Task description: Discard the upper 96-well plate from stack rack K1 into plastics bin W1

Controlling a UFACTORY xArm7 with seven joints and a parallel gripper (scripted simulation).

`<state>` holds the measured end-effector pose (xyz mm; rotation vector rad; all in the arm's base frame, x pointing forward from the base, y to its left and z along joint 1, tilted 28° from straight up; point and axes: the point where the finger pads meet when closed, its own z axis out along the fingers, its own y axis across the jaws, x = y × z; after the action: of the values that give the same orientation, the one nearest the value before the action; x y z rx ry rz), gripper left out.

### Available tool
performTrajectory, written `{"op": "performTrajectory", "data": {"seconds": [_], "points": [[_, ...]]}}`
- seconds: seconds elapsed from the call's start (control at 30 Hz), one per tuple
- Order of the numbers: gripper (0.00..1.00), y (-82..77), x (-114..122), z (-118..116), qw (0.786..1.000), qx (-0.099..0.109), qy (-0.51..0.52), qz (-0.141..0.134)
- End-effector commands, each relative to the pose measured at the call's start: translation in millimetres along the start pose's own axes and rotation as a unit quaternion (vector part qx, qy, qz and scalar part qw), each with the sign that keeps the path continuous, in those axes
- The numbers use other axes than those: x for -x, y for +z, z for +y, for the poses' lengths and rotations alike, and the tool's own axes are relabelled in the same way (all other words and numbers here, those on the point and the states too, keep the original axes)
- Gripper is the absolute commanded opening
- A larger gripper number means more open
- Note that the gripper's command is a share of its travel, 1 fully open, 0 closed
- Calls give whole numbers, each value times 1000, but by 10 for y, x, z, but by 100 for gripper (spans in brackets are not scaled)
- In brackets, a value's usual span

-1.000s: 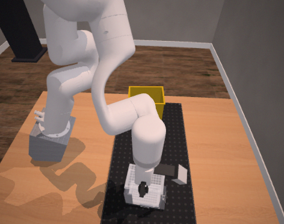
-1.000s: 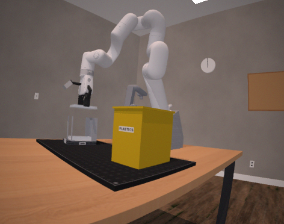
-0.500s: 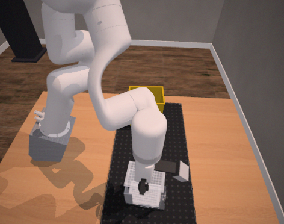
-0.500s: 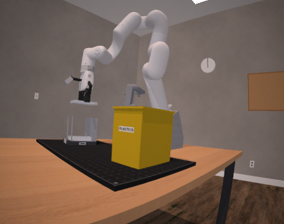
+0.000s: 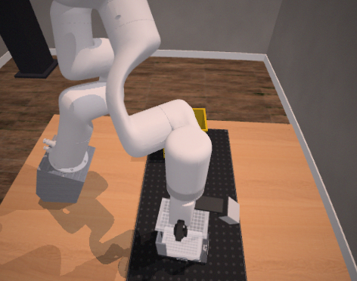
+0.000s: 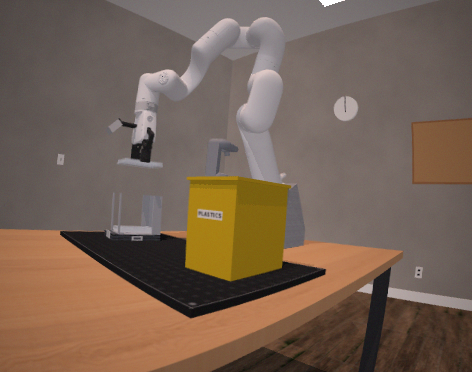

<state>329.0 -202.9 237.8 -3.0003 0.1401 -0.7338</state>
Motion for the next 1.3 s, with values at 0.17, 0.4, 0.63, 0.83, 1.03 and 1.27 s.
{"op": "performTrajectory", "data": {"seconds": [0.17,0.4,0.63,0.83,1.03,1.27], "points": [[0,-107,-10,5,1000,1,0,1],[0,-107,-10,5,1000,1,0,1],[0,-103,4,-94,999,1,-50,1],[0,-94,32,-292,996,1,-85,1],[0,-88,51,-424,996,1,-85,1],[0,-78,84,-656,996,1,-85,1]]}}
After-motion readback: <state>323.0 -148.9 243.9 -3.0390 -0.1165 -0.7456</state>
